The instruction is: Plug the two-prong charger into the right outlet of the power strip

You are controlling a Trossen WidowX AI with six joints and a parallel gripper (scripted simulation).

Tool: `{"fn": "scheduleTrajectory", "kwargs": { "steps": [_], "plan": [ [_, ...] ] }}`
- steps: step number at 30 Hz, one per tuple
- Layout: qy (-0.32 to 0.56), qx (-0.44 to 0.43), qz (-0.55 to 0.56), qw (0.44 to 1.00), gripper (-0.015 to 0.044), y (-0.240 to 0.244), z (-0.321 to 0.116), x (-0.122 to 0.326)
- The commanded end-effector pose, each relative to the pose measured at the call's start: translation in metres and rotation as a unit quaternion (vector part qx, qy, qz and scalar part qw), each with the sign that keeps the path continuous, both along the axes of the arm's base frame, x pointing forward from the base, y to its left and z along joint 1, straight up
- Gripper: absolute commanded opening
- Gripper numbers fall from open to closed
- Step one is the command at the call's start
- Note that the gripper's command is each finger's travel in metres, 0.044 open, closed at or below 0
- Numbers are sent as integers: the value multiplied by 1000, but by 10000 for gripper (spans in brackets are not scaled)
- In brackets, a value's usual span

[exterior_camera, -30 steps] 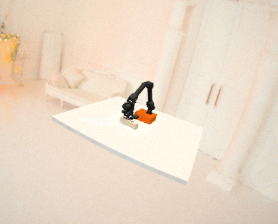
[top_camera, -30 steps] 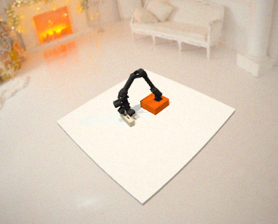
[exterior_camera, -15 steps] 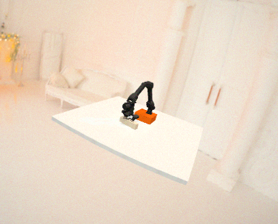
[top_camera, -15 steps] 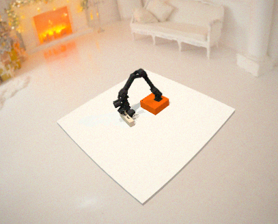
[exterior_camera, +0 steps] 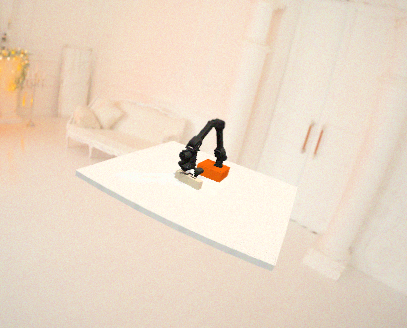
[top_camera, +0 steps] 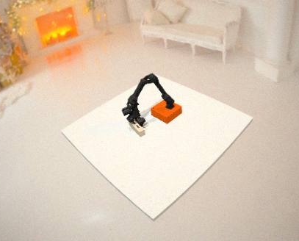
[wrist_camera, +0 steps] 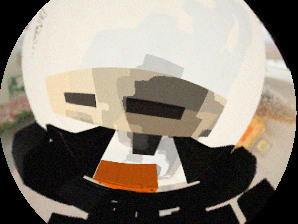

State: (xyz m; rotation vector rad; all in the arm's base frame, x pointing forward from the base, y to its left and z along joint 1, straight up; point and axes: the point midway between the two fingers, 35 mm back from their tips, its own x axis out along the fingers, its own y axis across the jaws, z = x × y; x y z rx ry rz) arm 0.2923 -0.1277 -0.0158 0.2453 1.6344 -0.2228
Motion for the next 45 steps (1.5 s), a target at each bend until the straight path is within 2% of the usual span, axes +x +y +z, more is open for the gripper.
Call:
{"fn": "scheduleTrajectory", "kwargs": {
  "steps": [1,45],
  "plan": [
    [-1,0,0,1000,440,1,0,-2],
    [-18,-5,1,1000,440,4,-1,-12]
  ]
}}
